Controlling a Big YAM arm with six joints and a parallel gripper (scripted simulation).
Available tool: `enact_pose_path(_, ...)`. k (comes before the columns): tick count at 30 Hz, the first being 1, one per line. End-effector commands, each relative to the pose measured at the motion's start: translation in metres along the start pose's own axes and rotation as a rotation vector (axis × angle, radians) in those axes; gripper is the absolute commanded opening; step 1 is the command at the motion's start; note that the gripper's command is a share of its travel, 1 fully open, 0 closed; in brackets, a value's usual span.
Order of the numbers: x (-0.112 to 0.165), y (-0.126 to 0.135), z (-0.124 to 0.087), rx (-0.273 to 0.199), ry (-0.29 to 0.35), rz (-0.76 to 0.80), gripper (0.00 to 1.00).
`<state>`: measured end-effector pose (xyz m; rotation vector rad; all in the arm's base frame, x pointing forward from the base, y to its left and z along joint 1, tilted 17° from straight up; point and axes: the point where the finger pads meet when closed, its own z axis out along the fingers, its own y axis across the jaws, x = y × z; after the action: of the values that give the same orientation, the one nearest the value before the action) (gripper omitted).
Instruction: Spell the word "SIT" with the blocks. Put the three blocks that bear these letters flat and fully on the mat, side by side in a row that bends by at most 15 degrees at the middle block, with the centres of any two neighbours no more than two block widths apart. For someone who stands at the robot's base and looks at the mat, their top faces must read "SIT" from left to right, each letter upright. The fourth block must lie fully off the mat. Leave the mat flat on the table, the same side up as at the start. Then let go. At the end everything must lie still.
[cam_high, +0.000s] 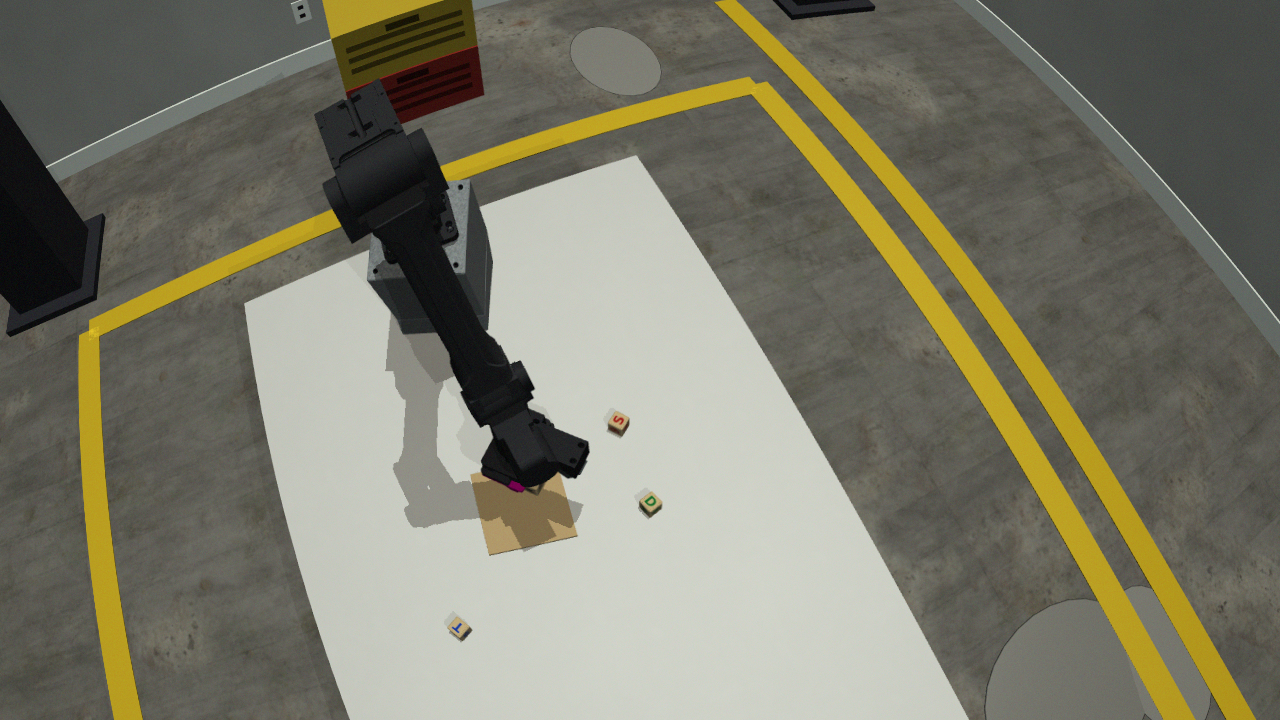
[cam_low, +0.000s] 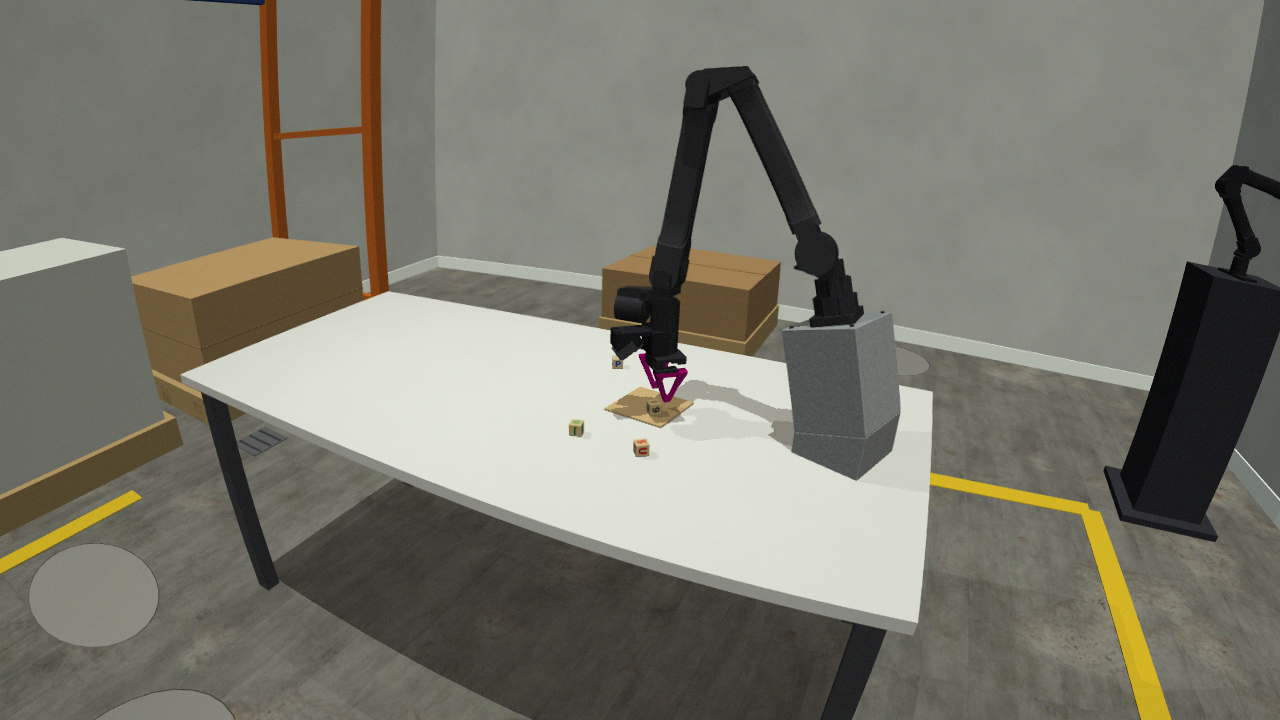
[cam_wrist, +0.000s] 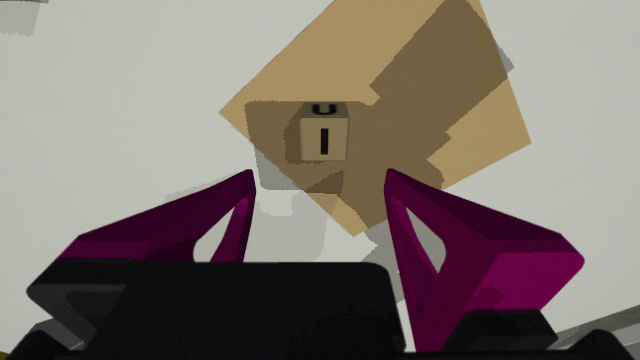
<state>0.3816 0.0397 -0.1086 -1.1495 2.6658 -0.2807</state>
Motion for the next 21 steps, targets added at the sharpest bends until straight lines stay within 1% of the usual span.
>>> enact_pose_path(1,-0.013,-0.004,-0.020,0.014,-0.020,0.004,0.71)
enact_pose_path(2,-0.008,0.000,-0.025,0.008,-0.012,0.002,0.71)
enact_pose_path(6,-0.008,0.000,-0.044,0.008,-0.012,0.002,0.71)
enact_pose_path(11,-0.012,-0.004,-0.058,0.013,-0.020,0.004,0.71)
enact_pose_path(13,-0.012,-0.003,-0.059,0.012,-0.019,0.004,0.71)
enact_pose_path(15,-0.004,0.002,-0.049,-0.008,0.010,0.004,0.71)
enact_pose_path(21,-0.005,0.001,-0.049,-0.006,0.007,0.004,0.71)
